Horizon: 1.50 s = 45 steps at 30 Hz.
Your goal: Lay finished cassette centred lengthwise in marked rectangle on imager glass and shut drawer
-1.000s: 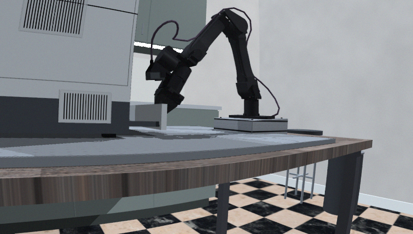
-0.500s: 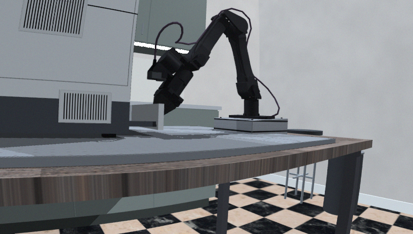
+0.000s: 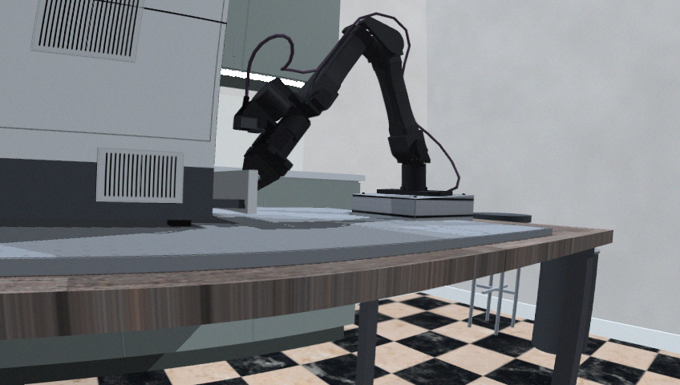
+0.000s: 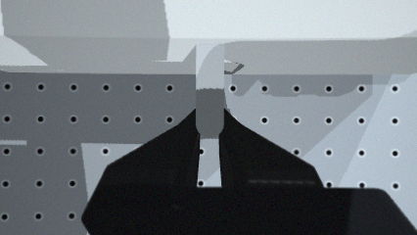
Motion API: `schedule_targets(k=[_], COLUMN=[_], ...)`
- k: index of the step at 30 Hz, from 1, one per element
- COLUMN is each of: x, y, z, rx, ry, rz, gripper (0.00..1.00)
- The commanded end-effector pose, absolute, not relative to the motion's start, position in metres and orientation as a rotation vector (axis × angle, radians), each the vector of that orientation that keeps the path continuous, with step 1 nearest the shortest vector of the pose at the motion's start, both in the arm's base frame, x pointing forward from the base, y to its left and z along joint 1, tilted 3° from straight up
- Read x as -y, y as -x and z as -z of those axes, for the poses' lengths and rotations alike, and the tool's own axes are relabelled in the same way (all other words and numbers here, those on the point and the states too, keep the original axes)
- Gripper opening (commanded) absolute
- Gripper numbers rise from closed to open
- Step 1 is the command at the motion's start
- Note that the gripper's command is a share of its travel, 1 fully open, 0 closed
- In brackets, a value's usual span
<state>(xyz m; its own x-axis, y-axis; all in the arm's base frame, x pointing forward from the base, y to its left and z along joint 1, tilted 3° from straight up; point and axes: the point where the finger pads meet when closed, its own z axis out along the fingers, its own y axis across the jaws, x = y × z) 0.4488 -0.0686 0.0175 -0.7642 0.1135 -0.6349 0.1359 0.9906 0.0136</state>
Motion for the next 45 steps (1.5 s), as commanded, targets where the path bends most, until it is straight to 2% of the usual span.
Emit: schedule_targets(k=[1,14,45], x=[0.067,0.070,0.070], y=[-0.473,-0.487,-0.487], z=[-0.031,-0.032,-0.032], rx=[-2.381,-2.380,-2.380], ry=[-0.162,-0.163,-0.163], rz=[0.039,0.041,0.041], gripper=[0.00,0.00,0.00])
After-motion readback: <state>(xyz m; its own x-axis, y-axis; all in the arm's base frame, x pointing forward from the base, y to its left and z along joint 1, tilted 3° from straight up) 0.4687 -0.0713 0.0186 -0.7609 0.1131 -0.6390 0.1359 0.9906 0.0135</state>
